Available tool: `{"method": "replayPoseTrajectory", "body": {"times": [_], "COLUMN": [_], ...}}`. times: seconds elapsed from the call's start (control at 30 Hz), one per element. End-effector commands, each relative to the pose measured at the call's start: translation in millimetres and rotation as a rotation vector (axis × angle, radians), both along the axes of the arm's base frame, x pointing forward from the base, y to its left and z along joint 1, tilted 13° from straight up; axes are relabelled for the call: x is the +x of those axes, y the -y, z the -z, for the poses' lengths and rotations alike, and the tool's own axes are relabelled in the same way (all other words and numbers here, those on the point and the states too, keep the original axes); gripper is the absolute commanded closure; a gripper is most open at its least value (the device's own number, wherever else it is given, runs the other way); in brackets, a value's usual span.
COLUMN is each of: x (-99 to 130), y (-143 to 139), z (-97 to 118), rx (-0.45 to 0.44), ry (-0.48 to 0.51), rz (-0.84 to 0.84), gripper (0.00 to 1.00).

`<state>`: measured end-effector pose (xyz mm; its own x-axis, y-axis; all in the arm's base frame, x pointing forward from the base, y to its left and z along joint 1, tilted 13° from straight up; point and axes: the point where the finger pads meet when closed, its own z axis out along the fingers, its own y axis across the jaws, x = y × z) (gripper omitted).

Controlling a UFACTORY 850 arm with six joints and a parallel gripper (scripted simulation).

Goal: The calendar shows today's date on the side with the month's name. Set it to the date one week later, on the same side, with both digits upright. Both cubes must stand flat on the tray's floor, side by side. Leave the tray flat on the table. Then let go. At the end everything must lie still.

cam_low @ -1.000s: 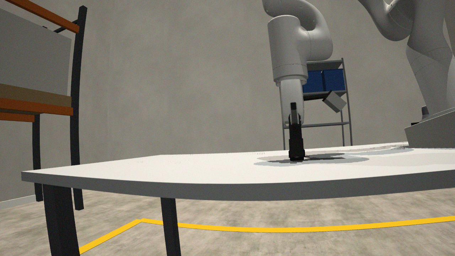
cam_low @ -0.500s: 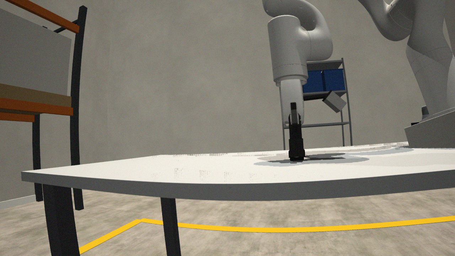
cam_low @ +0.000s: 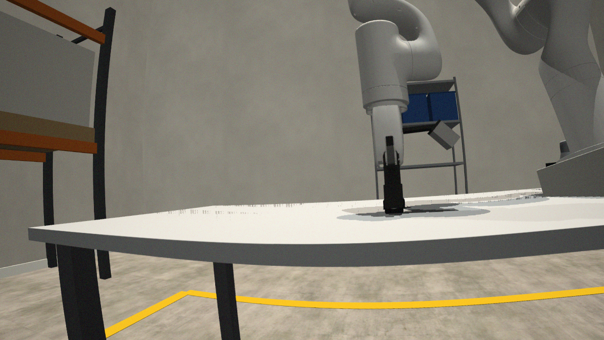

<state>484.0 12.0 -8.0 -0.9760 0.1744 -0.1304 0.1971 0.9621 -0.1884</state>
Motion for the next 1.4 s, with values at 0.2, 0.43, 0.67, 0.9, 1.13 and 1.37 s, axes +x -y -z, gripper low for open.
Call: {"method": "replayPoseTrajectory", "body": {"times": [0.2, 0.43, 0.67, 0.9, 1.13, 1.37], "x": [0.7, 0.7, 0.7, 0.7, 0.7, 0.7], "y": [-0.2, -0.2, -0.2, -0.2, -0.2, -0.2], "z": [-0.5, -0.5, -0.5, -0.5, -0.5, -0.5], "rx": [0.0, 0.0, 0.0, 0.0, 0.0, 0.0], "ry": [0.001, 0.001, 0.001, 0.001, 0.001, 0.001], "rz": [0.0, 0.0, 0.0, 0.0, 0.0, 0.0], "gripper": [0.71, 0.71, 0.63, 0.59, 0.51, 0.51]}}
